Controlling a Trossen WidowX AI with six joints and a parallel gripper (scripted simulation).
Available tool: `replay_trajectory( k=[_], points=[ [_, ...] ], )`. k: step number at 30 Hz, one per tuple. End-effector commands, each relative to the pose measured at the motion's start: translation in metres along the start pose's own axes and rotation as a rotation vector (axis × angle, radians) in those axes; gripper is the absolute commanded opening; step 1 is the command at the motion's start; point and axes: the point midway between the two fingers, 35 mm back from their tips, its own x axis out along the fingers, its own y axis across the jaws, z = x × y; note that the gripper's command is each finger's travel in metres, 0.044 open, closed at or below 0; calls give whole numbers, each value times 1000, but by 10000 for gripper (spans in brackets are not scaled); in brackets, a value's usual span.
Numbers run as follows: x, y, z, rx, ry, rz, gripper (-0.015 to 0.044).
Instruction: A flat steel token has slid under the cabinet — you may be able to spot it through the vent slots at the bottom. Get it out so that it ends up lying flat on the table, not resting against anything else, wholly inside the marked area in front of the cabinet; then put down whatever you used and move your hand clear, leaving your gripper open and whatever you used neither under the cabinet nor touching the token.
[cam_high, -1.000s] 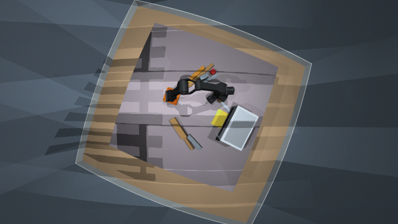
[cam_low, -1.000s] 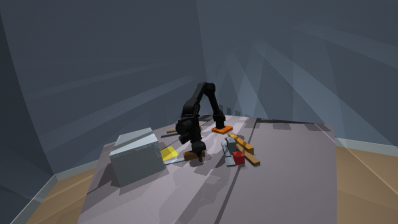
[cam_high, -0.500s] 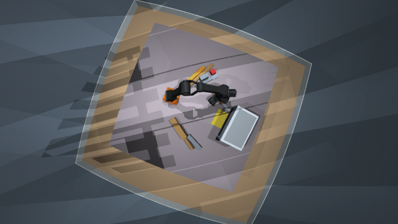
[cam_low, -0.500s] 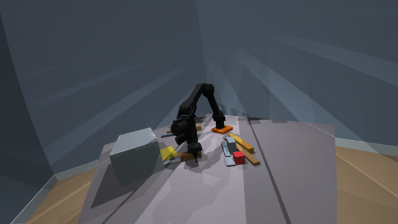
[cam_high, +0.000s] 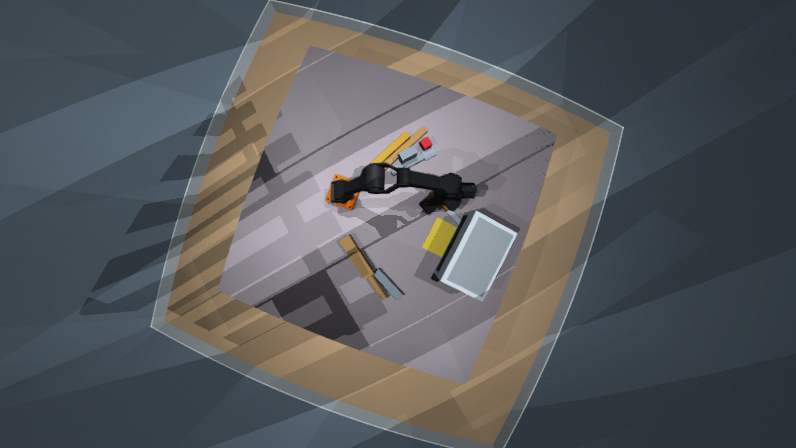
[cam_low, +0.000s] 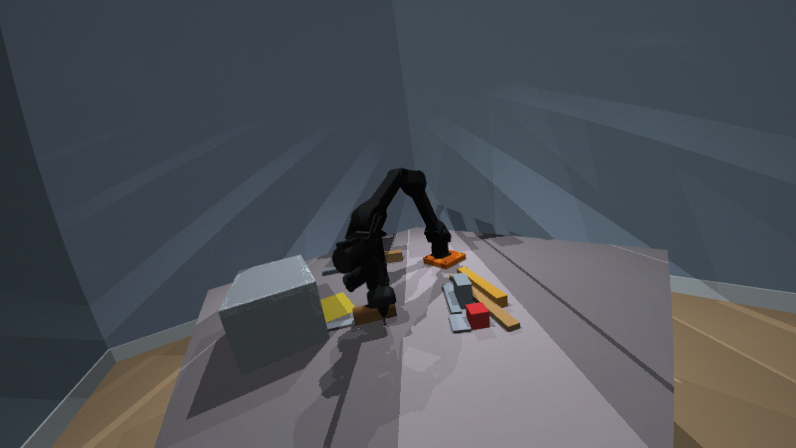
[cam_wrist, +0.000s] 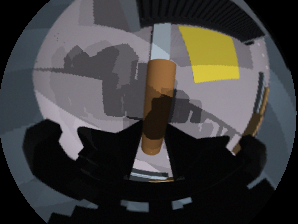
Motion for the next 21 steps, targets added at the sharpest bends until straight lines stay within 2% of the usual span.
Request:
replay_trajectory(
  k=[1, 21],
  points=[
    [0, 0, 7, 0, 0, 2, 0],
    [3, -17, 8, 0, 0, 0, 0]
  ],
)
